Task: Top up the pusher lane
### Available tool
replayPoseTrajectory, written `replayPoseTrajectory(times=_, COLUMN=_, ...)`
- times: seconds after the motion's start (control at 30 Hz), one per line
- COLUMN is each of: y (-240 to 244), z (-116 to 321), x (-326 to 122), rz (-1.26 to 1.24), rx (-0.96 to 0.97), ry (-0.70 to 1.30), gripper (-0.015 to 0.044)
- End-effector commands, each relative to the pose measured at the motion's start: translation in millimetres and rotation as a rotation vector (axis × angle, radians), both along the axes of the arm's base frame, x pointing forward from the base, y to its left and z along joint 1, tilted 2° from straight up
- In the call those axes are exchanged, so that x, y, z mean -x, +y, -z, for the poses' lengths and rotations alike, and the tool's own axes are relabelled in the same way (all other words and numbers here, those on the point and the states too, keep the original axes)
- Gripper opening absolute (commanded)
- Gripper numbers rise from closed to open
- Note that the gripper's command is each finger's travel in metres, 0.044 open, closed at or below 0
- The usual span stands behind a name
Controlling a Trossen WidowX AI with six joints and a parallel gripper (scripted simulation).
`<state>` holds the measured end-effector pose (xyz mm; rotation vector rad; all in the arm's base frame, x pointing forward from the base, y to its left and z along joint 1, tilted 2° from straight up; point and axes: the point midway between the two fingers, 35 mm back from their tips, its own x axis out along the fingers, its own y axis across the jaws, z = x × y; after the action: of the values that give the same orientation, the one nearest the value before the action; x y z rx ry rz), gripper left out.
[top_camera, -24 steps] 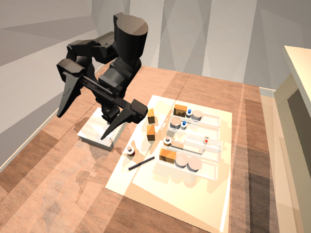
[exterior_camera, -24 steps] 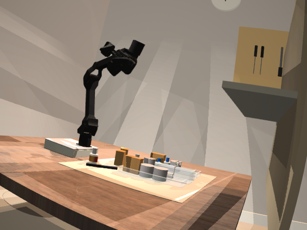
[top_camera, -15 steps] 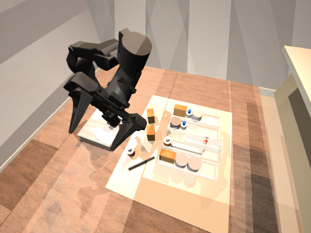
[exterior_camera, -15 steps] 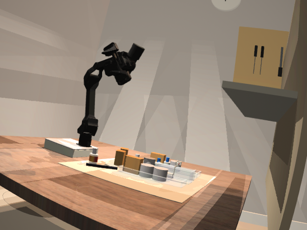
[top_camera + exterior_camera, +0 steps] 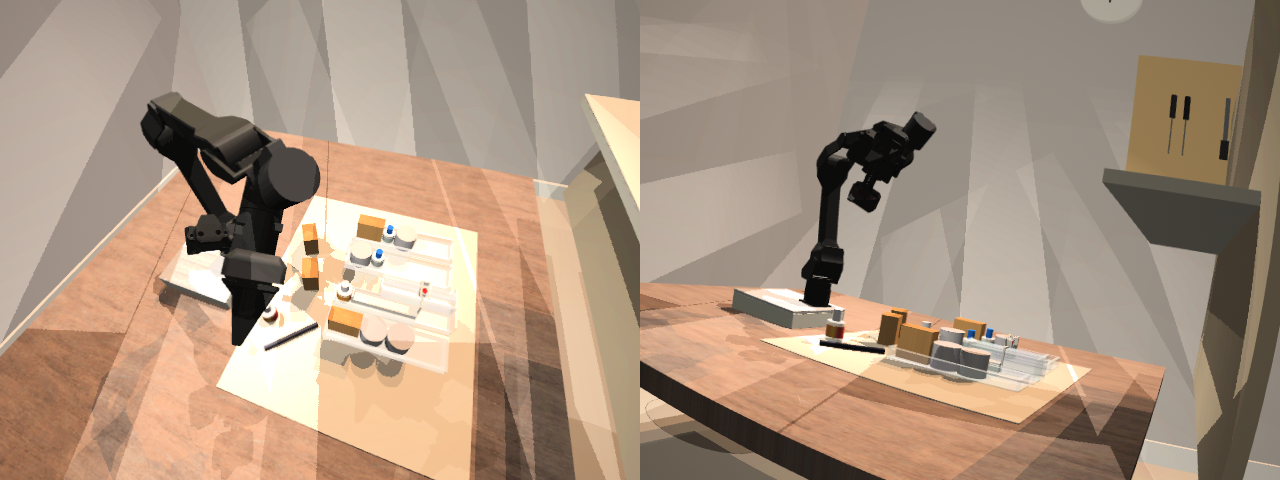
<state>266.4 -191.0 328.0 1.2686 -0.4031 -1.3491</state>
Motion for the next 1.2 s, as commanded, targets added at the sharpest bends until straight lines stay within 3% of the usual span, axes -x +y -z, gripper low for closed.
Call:
replayPoseTrajectory(times=0.0, y=10, z=78, x=5, rz=-0.477, rx=-0.048, ry=0.696, gripper=0.044)
replayPoseTrajectory(times=0.33, y=28, z=137, x=22, rz=-0.988, rx=-0.074, ry=1.152, gripper=0.044)
replayPoseTrajectory(times=0.6, y=50, z=178, x=43, rz=-1.474, rx=-0.055, ry=1.393, gripper=0.044)
replayPoseTrajectory(times=0.97, y=82, z=219, x=85, rz=-2.16, rx=0.089, ry=1.467, gripper=0.044)
replayPoseTrajectory(times=1.17, y=85, z=221, x=89, rz=-2.205, rx=0.107, ry=1.461, gripper=0.044)
